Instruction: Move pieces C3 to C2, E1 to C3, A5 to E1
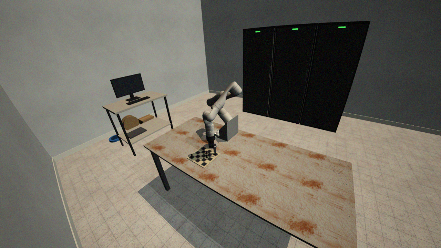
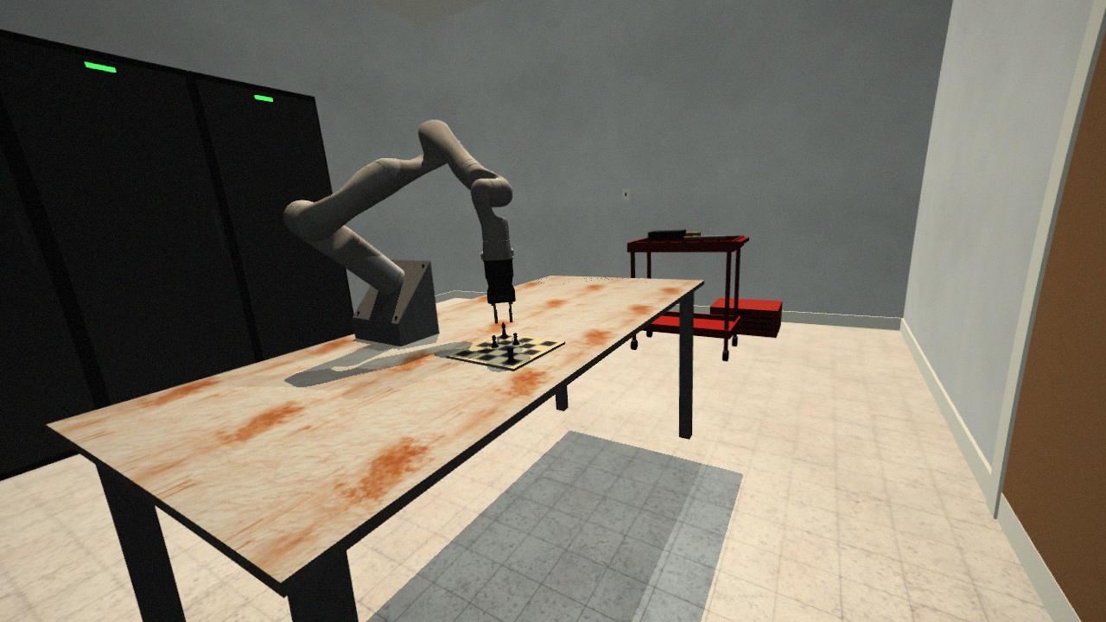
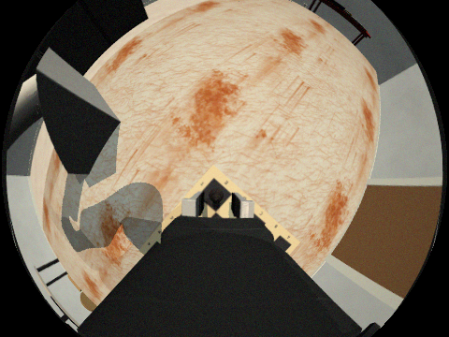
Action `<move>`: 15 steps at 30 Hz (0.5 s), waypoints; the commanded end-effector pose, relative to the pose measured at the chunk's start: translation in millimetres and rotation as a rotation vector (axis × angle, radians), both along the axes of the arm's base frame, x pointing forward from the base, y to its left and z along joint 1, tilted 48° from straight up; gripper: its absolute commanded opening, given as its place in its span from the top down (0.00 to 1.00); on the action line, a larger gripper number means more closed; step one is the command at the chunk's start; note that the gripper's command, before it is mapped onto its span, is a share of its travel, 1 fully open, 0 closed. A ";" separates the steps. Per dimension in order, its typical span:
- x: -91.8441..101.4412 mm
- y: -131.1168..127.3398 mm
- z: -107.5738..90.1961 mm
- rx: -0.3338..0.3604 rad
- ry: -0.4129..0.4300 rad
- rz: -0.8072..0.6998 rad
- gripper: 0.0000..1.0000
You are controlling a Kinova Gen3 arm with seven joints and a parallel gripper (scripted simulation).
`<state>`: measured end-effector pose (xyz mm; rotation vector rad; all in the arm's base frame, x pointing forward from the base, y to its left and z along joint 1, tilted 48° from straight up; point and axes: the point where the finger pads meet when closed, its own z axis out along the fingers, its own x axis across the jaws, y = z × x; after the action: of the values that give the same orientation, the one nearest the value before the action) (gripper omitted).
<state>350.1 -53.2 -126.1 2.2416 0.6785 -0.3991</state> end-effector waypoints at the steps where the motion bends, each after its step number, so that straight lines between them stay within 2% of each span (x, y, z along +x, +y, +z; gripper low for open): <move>1: -0.7 -8.0 -5.5 0.001 0.001 0.000 0.27; 15: -1.7 -21.4 -18.0 0.002 0.001 0.001 0.27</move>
<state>348.4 -70.9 -142.2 2.2411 0.6793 -0.4004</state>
